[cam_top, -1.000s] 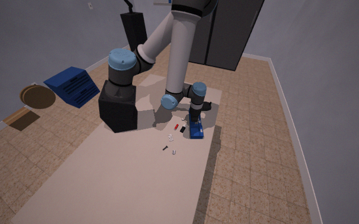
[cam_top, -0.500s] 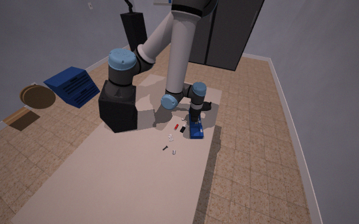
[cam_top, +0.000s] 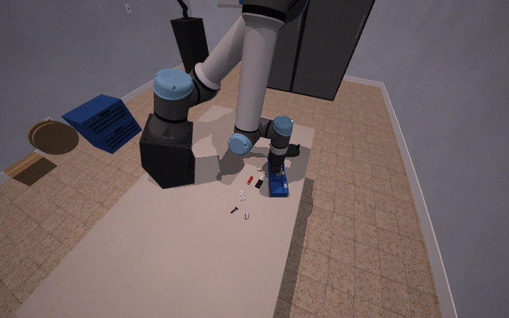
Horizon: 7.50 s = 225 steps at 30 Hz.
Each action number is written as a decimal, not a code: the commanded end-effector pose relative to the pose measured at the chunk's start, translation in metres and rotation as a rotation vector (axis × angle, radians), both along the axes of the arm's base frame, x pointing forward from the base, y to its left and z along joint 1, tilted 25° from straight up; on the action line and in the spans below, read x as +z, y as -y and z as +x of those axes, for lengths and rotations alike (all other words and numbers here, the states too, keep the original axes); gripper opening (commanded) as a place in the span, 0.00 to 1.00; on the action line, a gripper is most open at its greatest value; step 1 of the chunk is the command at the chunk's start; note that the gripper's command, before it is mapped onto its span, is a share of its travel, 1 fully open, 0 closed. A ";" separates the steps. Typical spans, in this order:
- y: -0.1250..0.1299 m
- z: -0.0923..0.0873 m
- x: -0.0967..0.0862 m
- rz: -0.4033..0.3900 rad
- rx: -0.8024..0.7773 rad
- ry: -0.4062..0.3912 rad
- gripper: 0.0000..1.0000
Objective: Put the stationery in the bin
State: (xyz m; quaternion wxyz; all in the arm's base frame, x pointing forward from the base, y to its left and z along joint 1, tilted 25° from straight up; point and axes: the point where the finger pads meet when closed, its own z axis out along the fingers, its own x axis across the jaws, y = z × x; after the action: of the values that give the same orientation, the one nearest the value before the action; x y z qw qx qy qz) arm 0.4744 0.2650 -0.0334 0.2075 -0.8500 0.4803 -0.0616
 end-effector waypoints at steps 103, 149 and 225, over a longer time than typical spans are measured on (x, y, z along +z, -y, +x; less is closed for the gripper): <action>-0.071 -0.044 0.005 0.000 0.000 0.002 0.31; -0.067 -0.048 0.015 0.000 -0.001 0.000 0.31; 0.003 -0.097 0.144 -0.052 0.154 0.049 0.75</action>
State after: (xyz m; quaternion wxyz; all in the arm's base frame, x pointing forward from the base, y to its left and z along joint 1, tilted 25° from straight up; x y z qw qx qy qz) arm 0.3750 0.2805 0.1386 0.2084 -0.8557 0.4689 -0.0672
